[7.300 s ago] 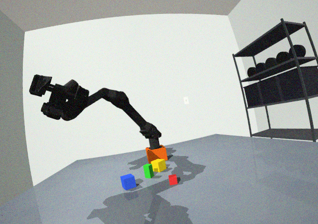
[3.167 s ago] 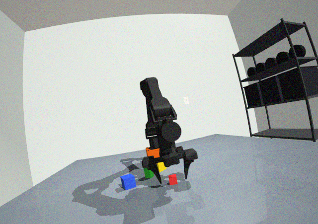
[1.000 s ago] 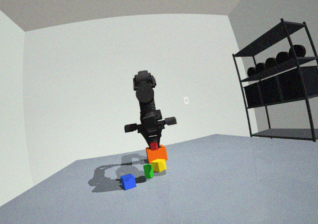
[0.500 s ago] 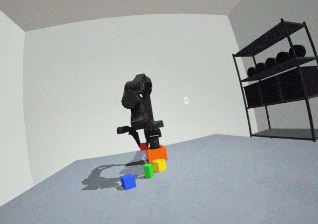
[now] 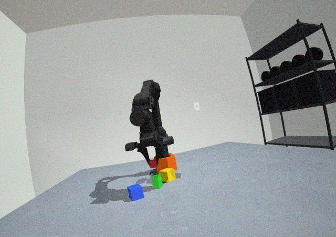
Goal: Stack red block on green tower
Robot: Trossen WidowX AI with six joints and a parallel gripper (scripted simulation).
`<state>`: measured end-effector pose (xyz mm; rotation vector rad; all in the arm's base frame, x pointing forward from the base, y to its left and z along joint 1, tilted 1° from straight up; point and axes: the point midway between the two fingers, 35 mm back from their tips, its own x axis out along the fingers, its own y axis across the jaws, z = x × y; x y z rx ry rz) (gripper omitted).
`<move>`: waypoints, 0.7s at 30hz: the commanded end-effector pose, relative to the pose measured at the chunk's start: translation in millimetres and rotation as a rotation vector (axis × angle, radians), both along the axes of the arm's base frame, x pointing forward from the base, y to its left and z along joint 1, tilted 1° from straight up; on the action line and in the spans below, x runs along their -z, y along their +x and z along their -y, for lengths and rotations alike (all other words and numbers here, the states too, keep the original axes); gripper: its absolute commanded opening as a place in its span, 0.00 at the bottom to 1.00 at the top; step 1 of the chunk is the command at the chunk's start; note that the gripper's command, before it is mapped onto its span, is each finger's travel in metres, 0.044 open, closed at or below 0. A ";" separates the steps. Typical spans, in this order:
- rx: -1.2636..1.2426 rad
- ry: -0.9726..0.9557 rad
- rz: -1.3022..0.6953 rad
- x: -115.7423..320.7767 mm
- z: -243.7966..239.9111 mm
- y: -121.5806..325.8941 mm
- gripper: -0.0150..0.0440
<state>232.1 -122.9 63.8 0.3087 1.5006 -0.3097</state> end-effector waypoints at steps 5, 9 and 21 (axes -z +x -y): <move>-0.003 0.001 0.000 18.3 -0.6 -0.2 0.25; -0.003 0.001 0.000 32.3 -0.9 0.1 0.25; -0.003 0.001 0.000 32.1 -0.9 0.1 0.25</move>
